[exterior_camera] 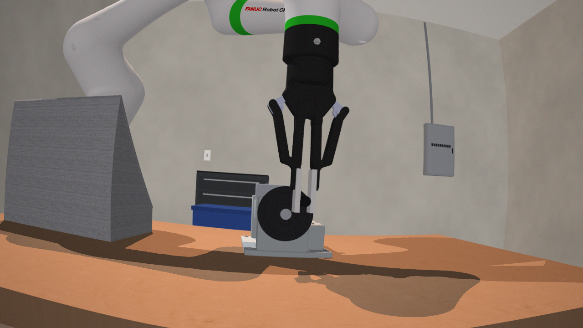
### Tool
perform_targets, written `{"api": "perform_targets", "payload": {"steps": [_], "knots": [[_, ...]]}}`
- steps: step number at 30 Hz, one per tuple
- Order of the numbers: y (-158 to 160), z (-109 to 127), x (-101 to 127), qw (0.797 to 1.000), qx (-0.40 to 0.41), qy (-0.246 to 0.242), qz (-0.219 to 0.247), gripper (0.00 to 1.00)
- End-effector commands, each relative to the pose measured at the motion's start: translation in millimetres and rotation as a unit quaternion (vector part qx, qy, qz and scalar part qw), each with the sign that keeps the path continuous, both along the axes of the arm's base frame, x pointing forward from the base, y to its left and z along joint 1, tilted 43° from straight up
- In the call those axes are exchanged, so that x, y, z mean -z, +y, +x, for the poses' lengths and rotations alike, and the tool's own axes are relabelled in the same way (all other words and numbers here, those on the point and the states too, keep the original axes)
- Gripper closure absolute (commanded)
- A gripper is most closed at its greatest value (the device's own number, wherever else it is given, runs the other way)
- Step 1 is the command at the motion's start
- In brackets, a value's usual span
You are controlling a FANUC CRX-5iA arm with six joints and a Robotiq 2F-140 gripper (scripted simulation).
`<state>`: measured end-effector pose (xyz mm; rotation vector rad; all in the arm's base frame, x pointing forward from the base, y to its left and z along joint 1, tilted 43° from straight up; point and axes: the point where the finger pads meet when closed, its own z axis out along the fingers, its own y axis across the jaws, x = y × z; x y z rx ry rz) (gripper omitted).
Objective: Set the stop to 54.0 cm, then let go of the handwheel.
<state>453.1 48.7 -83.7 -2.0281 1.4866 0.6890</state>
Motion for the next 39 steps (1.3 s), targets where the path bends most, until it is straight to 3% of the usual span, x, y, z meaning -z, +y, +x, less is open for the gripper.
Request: {"api": "perform_targets", "payload": {"steps": [1, 39], "knots": [[-4, -4, -2, 1.0, 0.0, 0.0, 0.0, 0.96], [-13, -37, 2, 1.0, 0.0, 0.0, 0.0, 0.96]]}}
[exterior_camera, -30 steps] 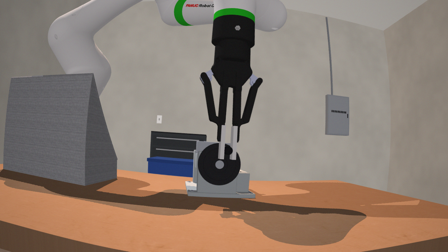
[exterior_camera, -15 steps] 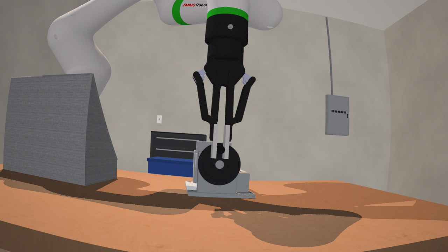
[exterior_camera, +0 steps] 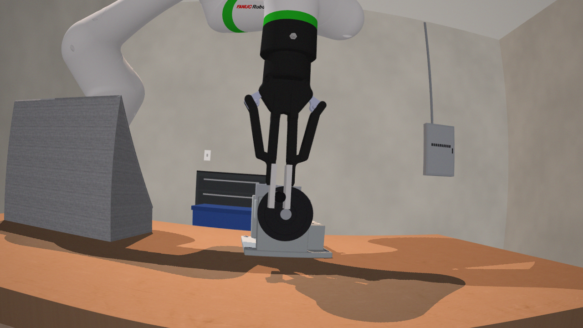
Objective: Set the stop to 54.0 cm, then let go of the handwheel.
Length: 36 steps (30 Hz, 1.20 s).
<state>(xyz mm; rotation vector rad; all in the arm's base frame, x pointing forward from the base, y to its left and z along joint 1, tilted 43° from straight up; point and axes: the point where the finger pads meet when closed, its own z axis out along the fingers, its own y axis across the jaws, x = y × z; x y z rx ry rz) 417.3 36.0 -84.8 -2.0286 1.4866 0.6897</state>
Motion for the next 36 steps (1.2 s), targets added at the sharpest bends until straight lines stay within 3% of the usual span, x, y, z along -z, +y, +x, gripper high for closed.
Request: {"api": "perform_targets", "payload": {"steps": [1, 36], "knots": [[0, -2, 1, 1.0, 0.0, 0.0, 0.0, 0.96], [5, -12, 10, 1.0, 0.0, 0.0, 0.0, 0.96]]}}
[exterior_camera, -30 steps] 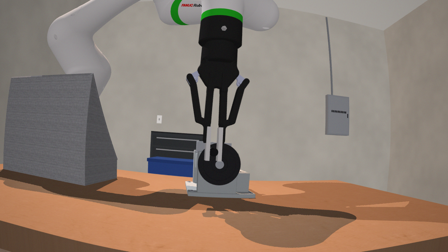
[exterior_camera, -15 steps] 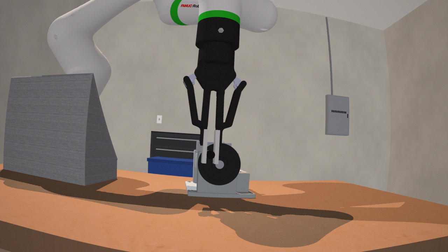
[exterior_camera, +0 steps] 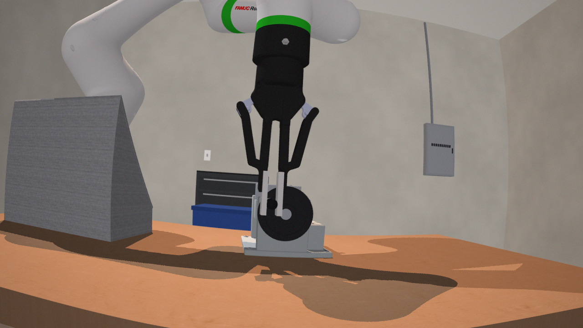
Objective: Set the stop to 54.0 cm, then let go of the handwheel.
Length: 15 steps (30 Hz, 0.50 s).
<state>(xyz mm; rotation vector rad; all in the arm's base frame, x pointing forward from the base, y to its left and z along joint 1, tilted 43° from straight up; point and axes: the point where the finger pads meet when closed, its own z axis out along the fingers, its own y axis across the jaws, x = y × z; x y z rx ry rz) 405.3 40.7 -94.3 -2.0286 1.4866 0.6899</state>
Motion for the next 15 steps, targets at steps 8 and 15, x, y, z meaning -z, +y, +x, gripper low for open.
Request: {"api": "perform_targets", "payload": {"steps": [8, 15], "knots": [[0.6, -0.8, 1.1, 1.0, 0.0, 0.0, 0.0, 0.96], [0.9, -1.2, 1.6, 1.0, 0.0, 0.0, 0.0, 0.96]]}}
